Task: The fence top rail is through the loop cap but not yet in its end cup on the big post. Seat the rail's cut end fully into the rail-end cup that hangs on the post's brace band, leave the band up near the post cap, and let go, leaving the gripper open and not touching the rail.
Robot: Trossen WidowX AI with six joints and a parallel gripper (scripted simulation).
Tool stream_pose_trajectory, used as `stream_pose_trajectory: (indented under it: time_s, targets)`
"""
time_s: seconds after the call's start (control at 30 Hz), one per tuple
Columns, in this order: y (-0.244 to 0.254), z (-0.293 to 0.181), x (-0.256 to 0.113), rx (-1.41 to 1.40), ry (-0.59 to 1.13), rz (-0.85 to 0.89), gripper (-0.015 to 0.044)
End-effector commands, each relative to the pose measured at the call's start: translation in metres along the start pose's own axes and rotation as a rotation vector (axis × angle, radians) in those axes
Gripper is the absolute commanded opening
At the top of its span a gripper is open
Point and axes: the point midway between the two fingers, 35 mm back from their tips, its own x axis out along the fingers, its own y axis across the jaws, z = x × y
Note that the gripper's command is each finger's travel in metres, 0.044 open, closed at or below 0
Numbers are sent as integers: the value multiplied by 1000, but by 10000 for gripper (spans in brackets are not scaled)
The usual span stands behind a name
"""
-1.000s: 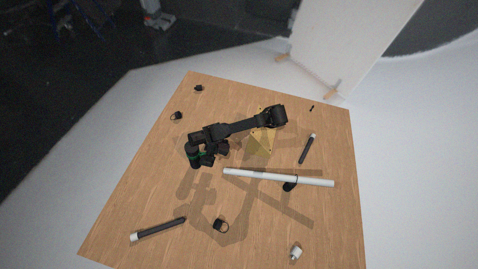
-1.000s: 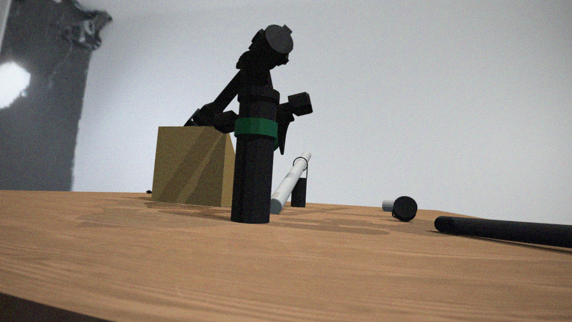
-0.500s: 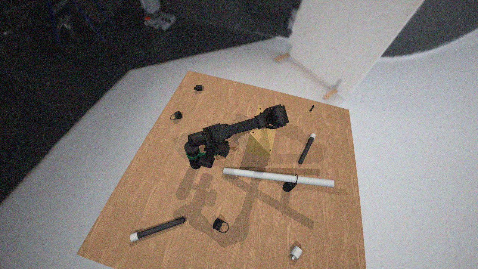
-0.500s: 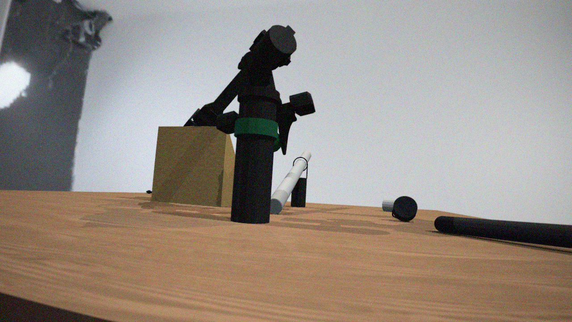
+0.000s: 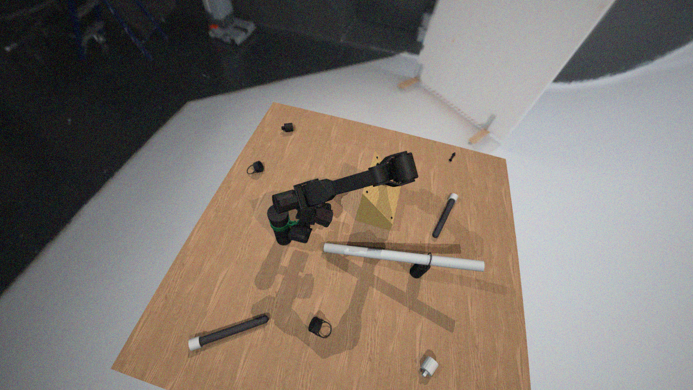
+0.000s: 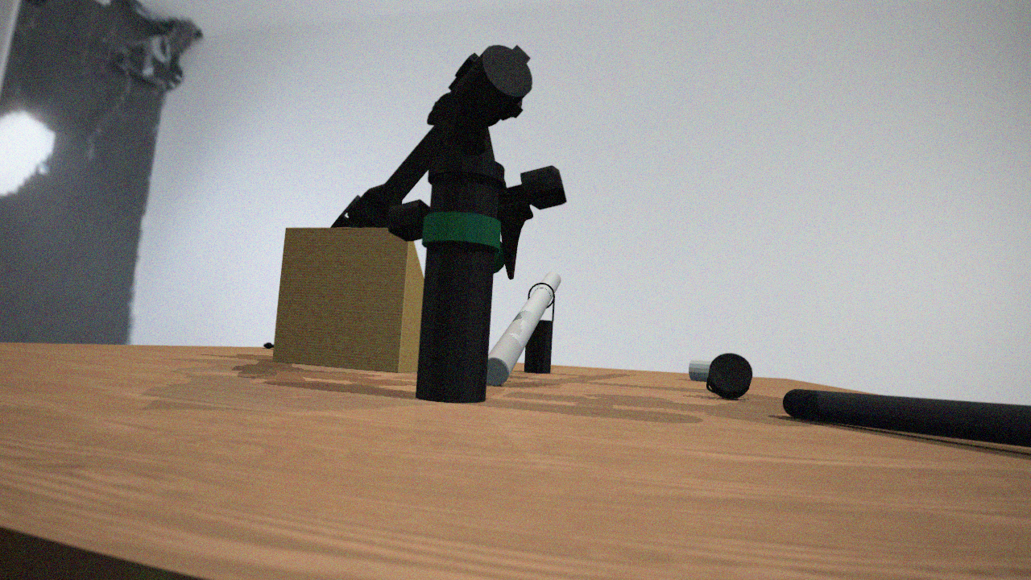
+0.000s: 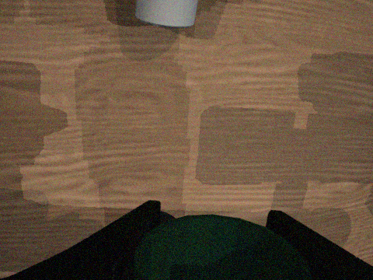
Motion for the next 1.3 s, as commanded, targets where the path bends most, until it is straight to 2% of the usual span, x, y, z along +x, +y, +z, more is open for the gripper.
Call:
stream_pose_trajectory:
  time_s: [0.0,0.33,0.57,0.97,1.27]
  targets:
    - [0,0,0,0,0,0,0]
    - [0,0,0,1,0,0,263]
    - [-5,15,-16,7,1,0,440]
    - [-14,37,-38,18,7,-9,440]
    - [-26,88,-85,748,4,-122,440]
